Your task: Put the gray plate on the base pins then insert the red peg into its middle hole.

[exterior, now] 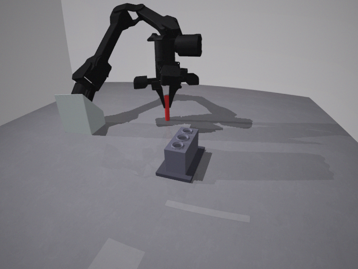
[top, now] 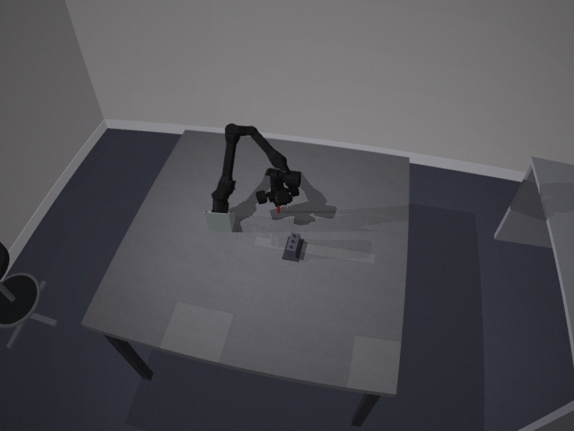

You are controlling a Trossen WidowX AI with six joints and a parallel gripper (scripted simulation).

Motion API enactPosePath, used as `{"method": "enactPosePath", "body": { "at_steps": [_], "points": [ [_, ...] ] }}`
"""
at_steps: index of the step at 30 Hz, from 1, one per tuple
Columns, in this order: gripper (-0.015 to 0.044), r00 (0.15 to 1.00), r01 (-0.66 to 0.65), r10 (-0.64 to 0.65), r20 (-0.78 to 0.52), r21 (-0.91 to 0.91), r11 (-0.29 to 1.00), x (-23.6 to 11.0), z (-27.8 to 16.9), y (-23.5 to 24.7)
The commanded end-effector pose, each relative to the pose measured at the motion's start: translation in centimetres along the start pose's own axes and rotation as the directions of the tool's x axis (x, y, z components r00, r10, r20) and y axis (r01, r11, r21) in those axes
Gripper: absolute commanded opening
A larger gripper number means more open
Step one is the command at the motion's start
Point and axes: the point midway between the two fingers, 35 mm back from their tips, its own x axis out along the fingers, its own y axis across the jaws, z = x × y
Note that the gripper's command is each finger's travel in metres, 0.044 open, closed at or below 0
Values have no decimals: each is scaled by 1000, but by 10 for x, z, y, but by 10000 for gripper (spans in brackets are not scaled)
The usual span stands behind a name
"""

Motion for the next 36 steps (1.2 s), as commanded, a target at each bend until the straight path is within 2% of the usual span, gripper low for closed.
{"method": "enactPosePath", "body": {
  "at_steps": [1,9,34,36],
  "points": [
    [13,1000,1,-1,-6,9,1000,1,0,-1],
    [0,1000,1,-1,-4,9,1000,-4,1,0],
    [0,1000,5,-5,3,11,1000,-80,7,5],
    [0,1000,-2,2,4,13,1000,-71,7,5]
  ]
}}
